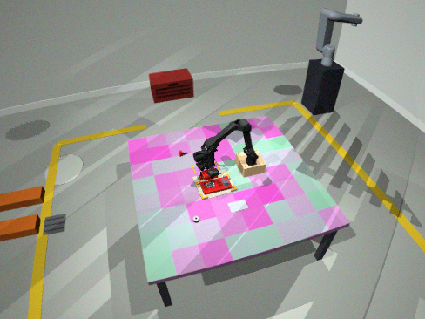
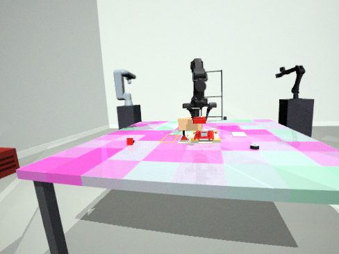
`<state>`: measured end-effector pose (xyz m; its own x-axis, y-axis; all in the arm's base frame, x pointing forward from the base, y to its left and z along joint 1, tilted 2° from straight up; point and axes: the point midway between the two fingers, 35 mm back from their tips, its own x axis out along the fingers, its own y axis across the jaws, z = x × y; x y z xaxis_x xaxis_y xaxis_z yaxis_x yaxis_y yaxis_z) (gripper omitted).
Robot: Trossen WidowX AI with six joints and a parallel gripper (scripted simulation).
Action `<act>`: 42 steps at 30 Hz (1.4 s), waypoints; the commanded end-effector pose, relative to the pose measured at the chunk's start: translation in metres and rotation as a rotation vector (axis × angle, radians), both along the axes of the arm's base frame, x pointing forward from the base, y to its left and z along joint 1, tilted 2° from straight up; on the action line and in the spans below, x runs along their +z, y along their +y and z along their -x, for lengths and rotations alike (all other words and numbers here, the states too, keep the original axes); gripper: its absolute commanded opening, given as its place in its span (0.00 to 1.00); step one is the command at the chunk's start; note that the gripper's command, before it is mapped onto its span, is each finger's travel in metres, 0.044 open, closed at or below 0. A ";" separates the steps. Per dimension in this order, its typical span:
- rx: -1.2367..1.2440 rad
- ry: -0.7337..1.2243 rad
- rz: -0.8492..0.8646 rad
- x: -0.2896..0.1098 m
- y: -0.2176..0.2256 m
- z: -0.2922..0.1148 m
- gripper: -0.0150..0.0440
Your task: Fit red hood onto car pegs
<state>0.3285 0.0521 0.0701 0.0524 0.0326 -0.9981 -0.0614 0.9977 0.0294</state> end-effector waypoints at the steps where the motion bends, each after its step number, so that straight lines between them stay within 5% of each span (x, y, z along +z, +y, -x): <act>1: -0.034 0.012 -0.008 -0.002 0.020 0.001 0.25; 18: -0.041 0.011 -0.009 -0.051 0.025 -0.006 0.25; 42: -0.041 0.012 -0.009 -0.052 0.027 -0.004 0.25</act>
